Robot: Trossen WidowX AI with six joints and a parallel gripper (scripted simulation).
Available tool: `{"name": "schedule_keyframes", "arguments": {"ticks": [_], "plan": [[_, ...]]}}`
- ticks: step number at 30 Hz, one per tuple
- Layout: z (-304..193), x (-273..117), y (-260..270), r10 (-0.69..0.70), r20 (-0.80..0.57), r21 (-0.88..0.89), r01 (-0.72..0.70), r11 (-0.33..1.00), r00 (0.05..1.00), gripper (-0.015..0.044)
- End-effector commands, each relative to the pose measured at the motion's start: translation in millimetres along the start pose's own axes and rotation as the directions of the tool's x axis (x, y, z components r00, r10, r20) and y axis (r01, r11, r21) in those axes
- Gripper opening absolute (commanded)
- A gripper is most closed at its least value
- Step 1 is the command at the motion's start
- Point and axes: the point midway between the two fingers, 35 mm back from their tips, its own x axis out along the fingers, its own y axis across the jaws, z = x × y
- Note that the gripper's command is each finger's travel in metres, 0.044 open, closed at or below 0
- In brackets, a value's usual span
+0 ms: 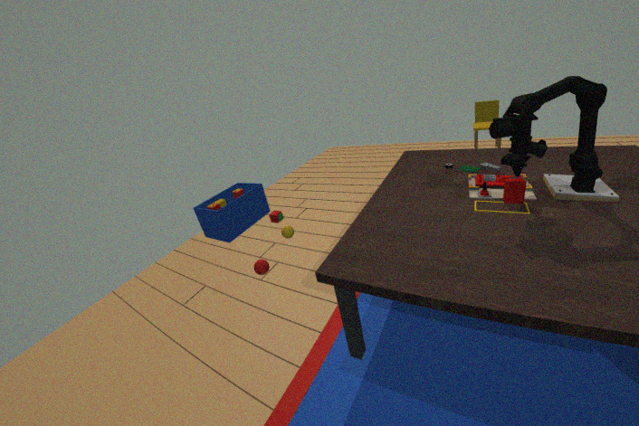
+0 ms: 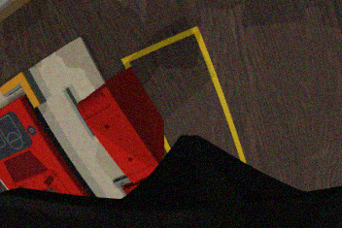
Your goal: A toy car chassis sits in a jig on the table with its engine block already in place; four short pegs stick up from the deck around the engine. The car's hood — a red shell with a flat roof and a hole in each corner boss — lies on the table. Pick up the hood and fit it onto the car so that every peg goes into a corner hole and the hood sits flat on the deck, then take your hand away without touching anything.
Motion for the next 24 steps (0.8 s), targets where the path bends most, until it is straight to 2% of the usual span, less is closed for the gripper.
{"name": "schedule_keyframes", "arguments": {"ticks": [1, 14, 24], "plan": [[5, 5, 2, 0.001, 0.002, -0.526, 0.000, 0.850, 1.000, 0.0000], [5, 7, 2, 0.001, 0.002, -0.526, 0.000, 0.850, 1.000, 0.0000], [5, 44, 2, 0.001, 0.002, -0.526, 0.000, 0.850, 1.000, 0.0000]]}}
